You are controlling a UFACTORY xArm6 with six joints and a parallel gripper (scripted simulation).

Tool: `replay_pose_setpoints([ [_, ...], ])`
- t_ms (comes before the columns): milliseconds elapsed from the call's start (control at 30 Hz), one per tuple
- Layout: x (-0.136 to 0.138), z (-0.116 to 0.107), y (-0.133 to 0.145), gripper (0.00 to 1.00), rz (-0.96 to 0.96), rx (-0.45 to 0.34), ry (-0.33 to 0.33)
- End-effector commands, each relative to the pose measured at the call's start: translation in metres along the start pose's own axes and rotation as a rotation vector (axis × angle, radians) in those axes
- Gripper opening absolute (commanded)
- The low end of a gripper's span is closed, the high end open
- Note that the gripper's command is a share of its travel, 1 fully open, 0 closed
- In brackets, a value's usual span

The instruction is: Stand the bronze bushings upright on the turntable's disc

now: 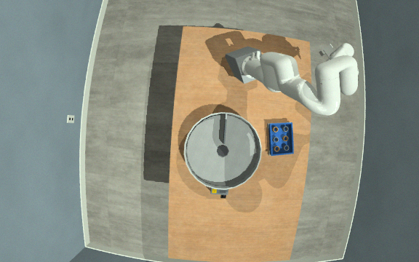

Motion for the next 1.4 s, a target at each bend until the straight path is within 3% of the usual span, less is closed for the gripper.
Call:
replay_pose_setpoints([
  [0, 0.001, -0.001, 0.0, 1.0, 0.001, 0.0, 0.003],
  [733, -0.003, 0.002, 0.008, 1.0, 0.04, 0.007, -0.009],
  [900, -0.02, 0.016, 0.038, 1.0, 0.213, 0.038, -0.064],
  [1033, -0.051, 0.036, 0.079, 1.0, 0.411, 0.068, -0.127],
  [1100, -0.051, 0.036, 0.079, 1.0, 0.411, 0.068, -0.127],
  [1167, -0.075, 0.049, 0.104, 1.0, 0.566, 0.088, -0.178],
  [1367, -0.109, 0.063, 0.133, 1.0, 0.805, 0.115, -0.256],
])
Point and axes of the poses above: the point where the finger pads meet when closed, its own z axis out along the fingers, its own x axis across the jaws, y = z × x, the point moved 2 cm from there along -z, back along the fingers, and after that the axes turned 2 degrees about z, right-handed, at the moved point
